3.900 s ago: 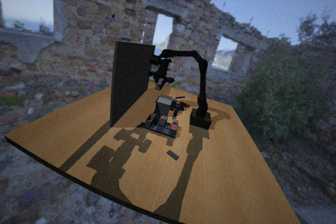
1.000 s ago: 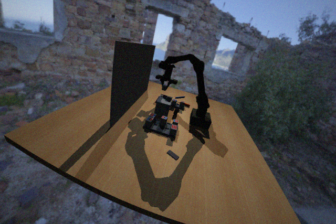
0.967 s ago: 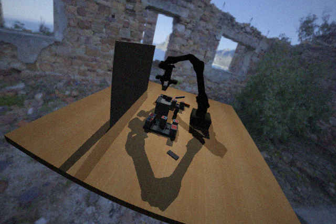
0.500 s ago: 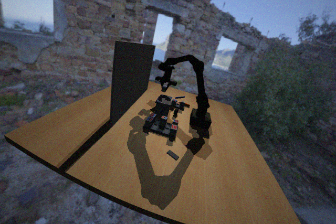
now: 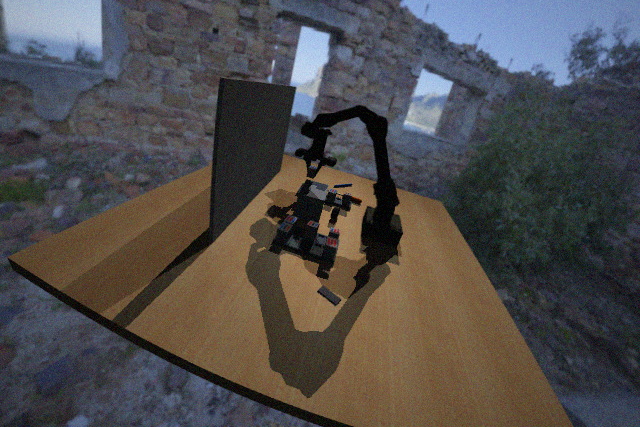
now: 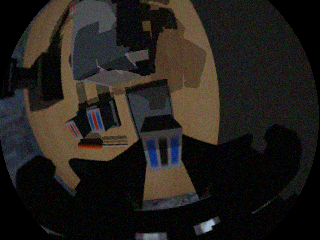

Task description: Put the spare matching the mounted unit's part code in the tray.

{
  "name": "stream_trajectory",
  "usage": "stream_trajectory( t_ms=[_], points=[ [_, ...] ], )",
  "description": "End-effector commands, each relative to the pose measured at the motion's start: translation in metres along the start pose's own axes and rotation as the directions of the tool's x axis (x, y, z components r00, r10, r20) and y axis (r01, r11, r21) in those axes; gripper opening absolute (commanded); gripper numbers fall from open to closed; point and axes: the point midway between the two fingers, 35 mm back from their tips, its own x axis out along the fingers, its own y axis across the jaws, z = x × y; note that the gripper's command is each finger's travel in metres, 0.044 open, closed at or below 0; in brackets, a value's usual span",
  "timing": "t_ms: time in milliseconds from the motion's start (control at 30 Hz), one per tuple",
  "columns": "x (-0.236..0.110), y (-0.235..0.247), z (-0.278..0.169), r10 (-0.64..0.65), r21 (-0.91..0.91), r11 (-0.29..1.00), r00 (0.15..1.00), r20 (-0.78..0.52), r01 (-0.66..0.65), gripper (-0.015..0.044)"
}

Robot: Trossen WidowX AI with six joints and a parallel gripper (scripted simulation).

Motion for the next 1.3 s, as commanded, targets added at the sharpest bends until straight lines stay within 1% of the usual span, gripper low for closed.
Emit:
stream_trajectory(
  t_ms=[0,1267],
  points=[
    [0.004,0.000,0.000,0.001,-0.004,1.000,1.000,-0.002,-0.001,0.0000],
    [0.038,0.003,0.001,0.001,-0.004,1.000,1.000,-0.002,-0.001,0.0000]
  ],
)
